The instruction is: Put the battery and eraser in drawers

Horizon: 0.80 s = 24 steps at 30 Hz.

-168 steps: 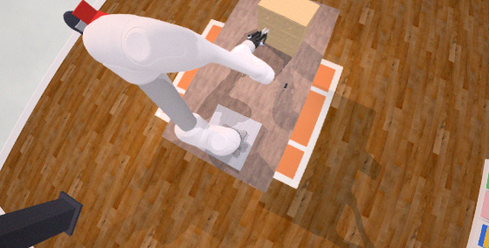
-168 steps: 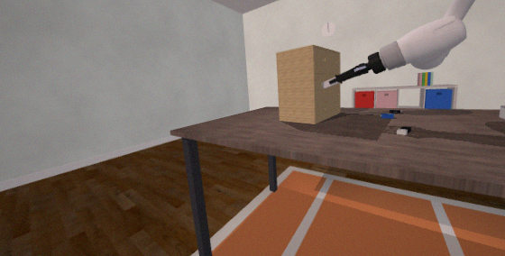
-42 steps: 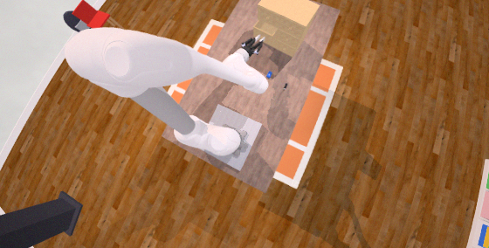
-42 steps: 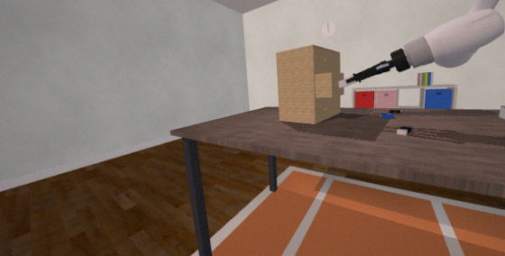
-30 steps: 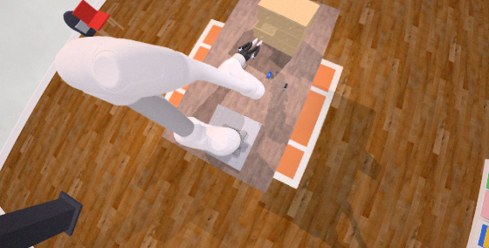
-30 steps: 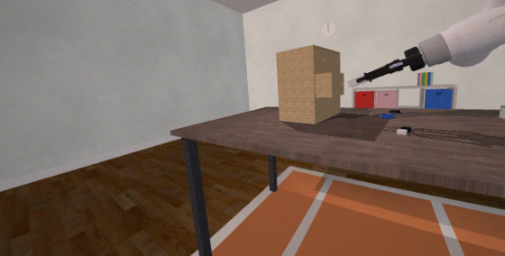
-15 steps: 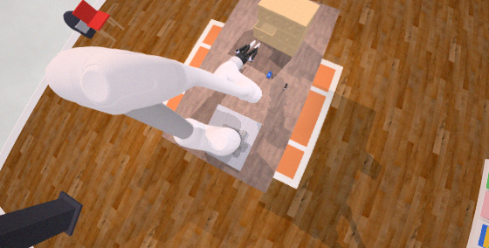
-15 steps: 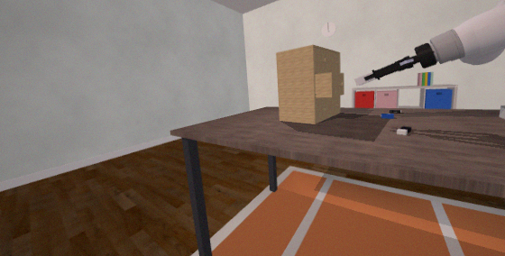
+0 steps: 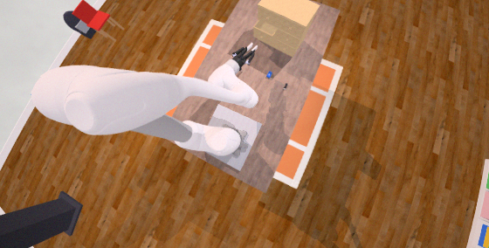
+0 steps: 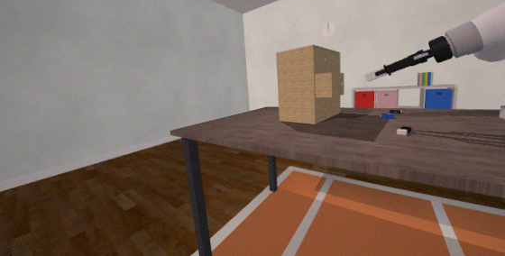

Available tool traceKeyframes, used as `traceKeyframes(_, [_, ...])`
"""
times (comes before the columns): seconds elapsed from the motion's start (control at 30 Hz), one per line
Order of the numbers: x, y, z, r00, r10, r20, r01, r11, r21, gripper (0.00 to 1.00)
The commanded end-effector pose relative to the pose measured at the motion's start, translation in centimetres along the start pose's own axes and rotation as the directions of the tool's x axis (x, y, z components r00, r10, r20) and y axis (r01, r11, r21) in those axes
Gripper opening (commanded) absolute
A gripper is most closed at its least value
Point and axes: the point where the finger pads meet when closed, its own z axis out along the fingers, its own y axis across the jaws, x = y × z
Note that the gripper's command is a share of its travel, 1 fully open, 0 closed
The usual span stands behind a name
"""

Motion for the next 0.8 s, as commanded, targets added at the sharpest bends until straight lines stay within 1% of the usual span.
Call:
traceKeyframes(0.0, [0.0, 0.0, 0.0, 1.0, 0.0, 0.001, 0.0, 1.0, 0.0, 0.2])
traceKeyframes(0.33, [0.1, 0.0, -0.2, 1.0, 0.0, 0.023, 0.0, 1.0, -0.001, 0.2])
traceKeyframes(0.6, [0.4, 0.0, -0.9, 0.996, 0.0, 0.086, 0.0, 1.0, -0.001, 0.2])
traceKeyframes(0.67, [0.4, 0.0, -0.9, 0.996, 0.0, 0.086, 0.0, 1.0, -0.001, 0.2])
traceKeyframes(0.77, [0.6, 0.1, -1.3, 0.993, 0.0, 0.12, 0.001, 1.0, -0.002, 0.2])
